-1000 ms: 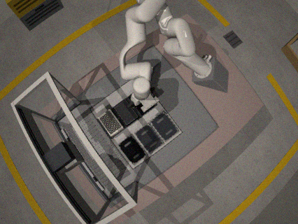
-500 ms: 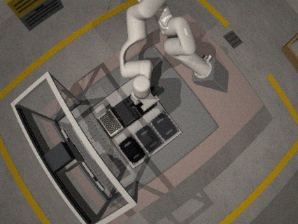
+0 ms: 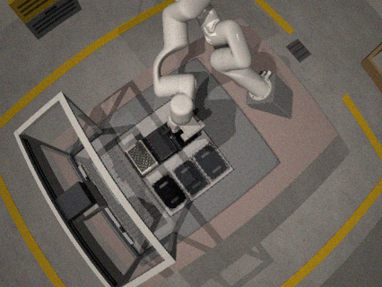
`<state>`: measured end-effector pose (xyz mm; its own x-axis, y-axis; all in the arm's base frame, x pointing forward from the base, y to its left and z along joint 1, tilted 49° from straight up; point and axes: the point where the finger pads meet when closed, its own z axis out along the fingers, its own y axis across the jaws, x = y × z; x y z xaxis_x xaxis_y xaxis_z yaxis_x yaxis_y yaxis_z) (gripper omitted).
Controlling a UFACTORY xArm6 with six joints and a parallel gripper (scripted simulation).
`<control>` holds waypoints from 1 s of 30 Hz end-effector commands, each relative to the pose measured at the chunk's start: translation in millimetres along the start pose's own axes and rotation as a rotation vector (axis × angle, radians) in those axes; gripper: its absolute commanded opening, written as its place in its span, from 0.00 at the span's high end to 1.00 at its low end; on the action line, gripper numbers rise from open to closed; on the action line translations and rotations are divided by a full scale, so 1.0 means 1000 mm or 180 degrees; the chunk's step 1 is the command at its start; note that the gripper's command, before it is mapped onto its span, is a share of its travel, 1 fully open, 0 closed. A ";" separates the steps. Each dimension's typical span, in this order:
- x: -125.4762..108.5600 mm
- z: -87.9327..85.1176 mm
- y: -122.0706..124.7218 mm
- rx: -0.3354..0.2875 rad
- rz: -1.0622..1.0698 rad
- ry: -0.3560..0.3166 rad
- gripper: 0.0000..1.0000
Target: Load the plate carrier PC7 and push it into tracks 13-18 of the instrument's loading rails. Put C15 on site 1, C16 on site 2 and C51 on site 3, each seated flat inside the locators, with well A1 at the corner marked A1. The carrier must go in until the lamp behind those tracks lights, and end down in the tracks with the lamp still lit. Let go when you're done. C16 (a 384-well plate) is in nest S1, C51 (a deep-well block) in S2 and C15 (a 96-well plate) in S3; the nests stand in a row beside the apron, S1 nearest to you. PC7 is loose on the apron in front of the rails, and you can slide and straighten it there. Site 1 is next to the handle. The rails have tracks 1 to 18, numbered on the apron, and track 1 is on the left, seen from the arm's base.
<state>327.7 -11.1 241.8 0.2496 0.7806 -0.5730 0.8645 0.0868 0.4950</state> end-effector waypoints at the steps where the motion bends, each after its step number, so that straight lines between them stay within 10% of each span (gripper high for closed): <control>1: 0.000 -0.004 0.000 -0.0003 0.0003 0.0001 0.00; 30: 0.000 -0.049 0.000 -0.0002 0.0003 0.0001 0.00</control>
<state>308.5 15.9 270.3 0.2497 0.7803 -0.5733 0.8648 0.0866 0.4946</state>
